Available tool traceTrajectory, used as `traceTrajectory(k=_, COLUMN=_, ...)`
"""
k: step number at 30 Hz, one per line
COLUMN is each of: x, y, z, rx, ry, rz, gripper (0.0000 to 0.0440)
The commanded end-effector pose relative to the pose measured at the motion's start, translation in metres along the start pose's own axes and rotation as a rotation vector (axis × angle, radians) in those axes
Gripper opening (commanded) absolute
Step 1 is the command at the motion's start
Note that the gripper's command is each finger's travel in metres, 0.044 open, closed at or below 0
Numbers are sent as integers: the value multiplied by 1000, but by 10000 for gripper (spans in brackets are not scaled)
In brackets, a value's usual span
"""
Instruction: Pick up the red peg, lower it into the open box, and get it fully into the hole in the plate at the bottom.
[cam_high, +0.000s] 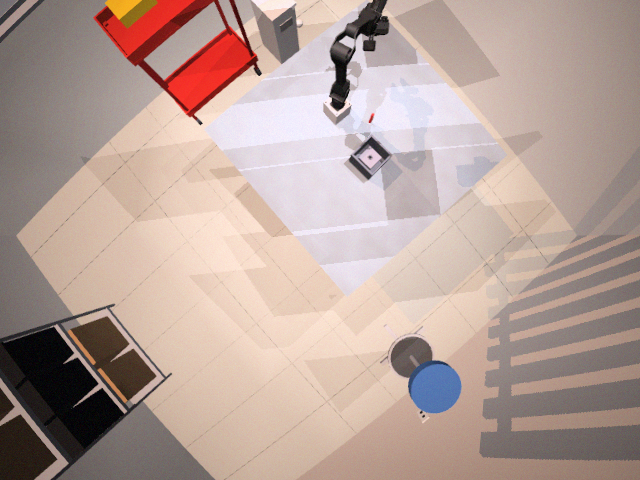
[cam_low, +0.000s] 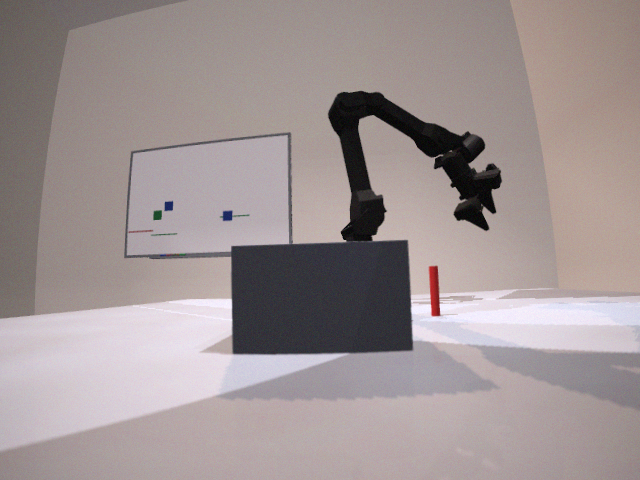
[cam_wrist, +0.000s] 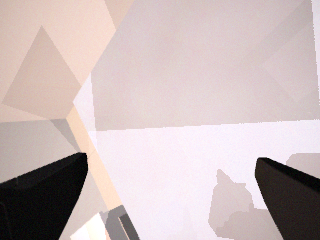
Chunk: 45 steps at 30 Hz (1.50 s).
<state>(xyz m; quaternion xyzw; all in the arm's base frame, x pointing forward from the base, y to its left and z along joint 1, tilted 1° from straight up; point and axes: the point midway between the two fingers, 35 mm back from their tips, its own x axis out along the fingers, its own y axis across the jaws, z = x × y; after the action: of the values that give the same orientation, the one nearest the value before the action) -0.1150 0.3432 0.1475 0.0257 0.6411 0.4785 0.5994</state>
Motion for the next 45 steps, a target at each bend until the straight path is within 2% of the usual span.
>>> traceTrajectory(k=1, x=-11, y=-12, z=36, rx=44, ry=-56, rz=-31, gripper=402)
traceTrajectory(k=12, x=-61, y=-73, z=129, rx=225, ry=-227, rz=-157, gripper=393)
traceTrajectory(k=22, x=-114, y=-143, z=175, rx=457, ry=-357, rz=-291, gripper=399)
traceTrajectory(k=34, x=-164, y=-231, z=177, rx=811, ry=-429, rz=-492, gripper=408)
traceTrajectory(k=45, x=-181, y=-288, z=145, rx=1088, ry=-410, rz=-668, gripper=428)
